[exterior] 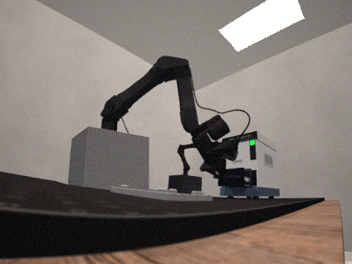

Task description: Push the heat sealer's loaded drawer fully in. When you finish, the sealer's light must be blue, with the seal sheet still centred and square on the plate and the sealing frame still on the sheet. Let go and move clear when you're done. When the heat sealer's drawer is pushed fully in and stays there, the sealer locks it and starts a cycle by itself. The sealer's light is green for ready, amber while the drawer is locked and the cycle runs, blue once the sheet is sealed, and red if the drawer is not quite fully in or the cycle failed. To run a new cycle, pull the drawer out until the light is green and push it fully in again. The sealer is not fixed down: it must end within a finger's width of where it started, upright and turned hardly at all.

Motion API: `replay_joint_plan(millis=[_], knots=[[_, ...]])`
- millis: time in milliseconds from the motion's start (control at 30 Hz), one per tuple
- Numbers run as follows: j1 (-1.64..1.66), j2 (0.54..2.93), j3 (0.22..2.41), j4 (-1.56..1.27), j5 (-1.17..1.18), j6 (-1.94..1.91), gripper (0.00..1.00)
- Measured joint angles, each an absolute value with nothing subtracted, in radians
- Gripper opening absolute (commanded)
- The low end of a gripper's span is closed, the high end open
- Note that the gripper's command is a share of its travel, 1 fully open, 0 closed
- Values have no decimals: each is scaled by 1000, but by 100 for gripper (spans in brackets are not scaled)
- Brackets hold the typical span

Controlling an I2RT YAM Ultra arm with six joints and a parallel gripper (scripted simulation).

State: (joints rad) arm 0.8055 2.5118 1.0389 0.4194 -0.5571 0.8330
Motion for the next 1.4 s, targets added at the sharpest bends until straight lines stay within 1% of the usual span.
replay_joint_plan(millis=[767, 1400], knots=[[876, 2562, 1145, 402, -522, 903, 0], [878, 2563, 1148, 400, -521, 906, 0]])
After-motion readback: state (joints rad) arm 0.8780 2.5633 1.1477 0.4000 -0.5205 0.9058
